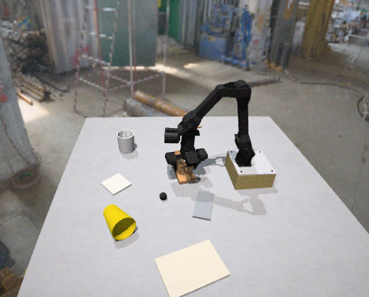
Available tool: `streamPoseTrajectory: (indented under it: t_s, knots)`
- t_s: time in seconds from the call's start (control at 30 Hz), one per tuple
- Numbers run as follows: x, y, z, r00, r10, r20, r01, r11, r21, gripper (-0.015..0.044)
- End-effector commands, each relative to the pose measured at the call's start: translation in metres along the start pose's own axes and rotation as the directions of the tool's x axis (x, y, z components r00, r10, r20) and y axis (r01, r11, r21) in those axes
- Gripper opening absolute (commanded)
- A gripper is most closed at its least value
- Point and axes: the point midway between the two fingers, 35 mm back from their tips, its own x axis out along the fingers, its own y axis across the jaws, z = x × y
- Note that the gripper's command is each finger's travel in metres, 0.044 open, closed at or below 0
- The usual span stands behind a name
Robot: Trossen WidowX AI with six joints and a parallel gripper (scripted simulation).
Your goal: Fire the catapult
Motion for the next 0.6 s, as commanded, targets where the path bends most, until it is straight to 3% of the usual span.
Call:
streamPoseTrajectory:
  t_s: [0.0,0.2,0.57]
  knots:
    - [0.0089,0.0014,0.0003,1.000,0.007,0.002,-0.007,1.000,0.006,0.0440]
    - [0.0127,0.0018,0.0004,1.000,0.007,0.002,-0.007,1.000,0.006,0.0440]
    - [0.0092,0.0013,0.0002,1.000,0.003,0.001,-0.003,1.000,0.000,0.0151]
